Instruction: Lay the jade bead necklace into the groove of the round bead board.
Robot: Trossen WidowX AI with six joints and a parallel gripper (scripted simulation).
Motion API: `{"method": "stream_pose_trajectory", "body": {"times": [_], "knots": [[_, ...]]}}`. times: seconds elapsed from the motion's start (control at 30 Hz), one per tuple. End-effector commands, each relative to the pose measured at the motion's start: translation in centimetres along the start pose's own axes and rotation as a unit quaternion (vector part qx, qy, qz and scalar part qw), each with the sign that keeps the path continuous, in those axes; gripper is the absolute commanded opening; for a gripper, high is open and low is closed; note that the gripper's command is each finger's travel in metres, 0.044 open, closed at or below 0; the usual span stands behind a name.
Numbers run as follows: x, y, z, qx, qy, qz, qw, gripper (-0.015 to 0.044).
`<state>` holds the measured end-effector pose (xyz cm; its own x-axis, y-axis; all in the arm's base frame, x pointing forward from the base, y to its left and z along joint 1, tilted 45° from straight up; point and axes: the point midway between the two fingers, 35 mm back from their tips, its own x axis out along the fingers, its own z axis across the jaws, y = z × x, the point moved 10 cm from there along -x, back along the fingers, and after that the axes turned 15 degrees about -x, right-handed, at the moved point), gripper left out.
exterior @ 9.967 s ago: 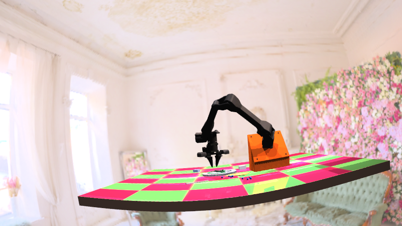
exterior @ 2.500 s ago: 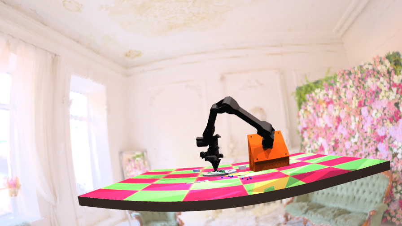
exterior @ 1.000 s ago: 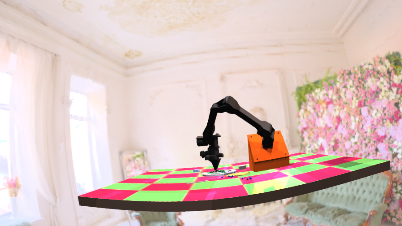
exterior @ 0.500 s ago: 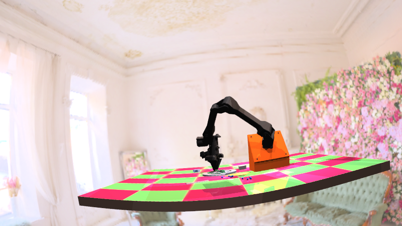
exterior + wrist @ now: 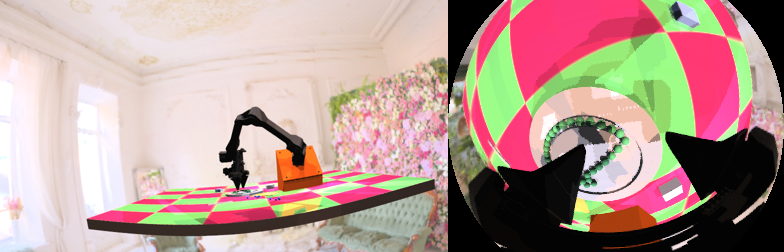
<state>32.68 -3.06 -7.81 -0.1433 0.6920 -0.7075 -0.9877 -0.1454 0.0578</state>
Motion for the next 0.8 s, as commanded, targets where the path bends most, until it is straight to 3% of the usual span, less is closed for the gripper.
{"method": "stream_pose_trajectory", "body": {"times": [0.0,0.33,0.57,0.73,0.77], "knots": [[-0.1,0.0,0.0,-0.002,0.001,0.001,1.000,0.0440],[-0.1,0.0,0.0,-0.002,0.001,0.001,1.000,0.0440],[-1.5,1.3,3.9,0.168,0.001,0.001,0.986,0.0256],[-2.5,3.1,7.3,0.320,0.001,0.002,0.947,0.0125],[-2.7,3.5,7.9,0.350,0.001,0.002,0.937,0.0120]]}}
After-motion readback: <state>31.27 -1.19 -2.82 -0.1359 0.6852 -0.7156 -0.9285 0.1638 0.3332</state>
